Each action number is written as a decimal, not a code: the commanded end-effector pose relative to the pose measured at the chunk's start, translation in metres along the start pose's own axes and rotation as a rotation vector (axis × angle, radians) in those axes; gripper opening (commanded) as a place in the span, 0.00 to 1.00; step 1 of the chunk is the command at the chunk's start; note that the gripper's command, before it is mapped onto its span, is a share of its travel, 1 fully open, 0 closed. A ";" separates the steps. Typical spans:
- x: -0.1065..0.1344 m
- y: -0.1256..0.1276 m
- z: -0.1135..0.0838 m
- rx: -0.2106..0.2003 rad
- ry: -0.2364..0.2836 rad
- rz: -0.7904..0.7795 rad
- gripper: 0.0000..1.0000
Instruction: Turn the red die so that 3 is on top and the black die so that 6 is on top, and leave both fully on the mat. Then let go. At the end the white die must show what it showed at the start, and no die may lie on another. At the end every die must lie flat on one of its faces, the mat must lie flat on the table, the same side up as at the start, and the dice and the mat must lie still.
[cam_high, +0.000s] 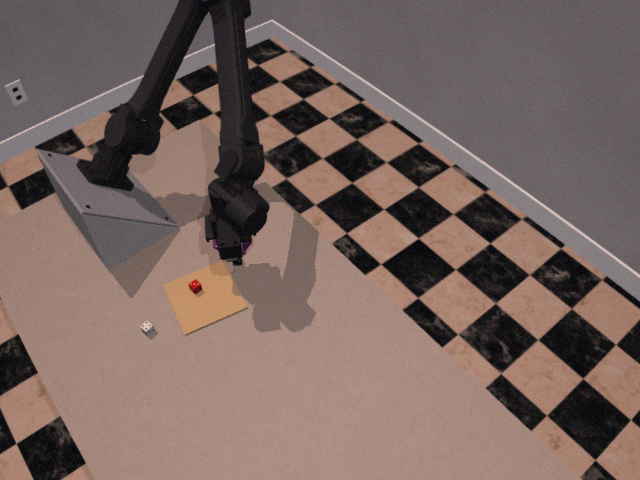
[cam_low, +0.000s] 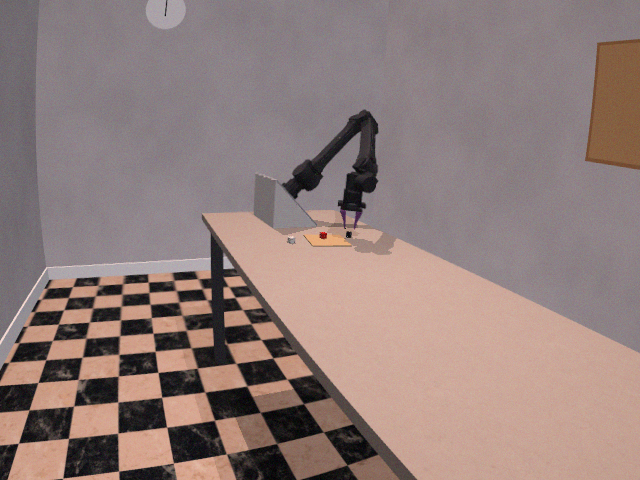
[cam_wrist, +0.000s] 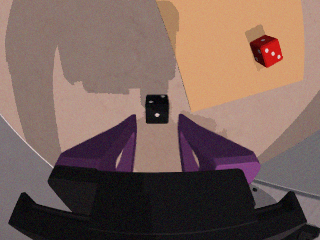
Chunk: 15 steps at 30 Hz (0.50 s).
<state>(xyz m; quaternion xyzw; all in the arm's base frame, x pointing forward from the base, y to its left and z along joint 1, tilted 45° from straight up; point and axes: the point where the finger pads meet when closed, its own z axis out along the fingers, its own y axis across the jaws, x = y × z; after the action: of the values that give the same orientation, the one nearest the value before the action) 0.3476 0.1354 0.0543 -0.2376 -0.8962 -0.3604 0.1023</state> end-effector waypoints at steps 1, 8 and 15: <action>-0.003 -0.002 0.004 0.000 -0.004 0.010 0.35; -0.005 -0.005 0.001 -0.004 -0.010 0.011 0.35; -0.007 -0.002 -0.001 -0.008 -0.016 0.005 0.35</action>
<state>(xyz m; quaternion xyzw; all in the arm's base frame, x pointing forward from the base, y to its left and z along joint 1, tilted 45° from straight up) 0.3457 0.1353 0.0528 -0.2383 -0.8960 -0.3598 0.1042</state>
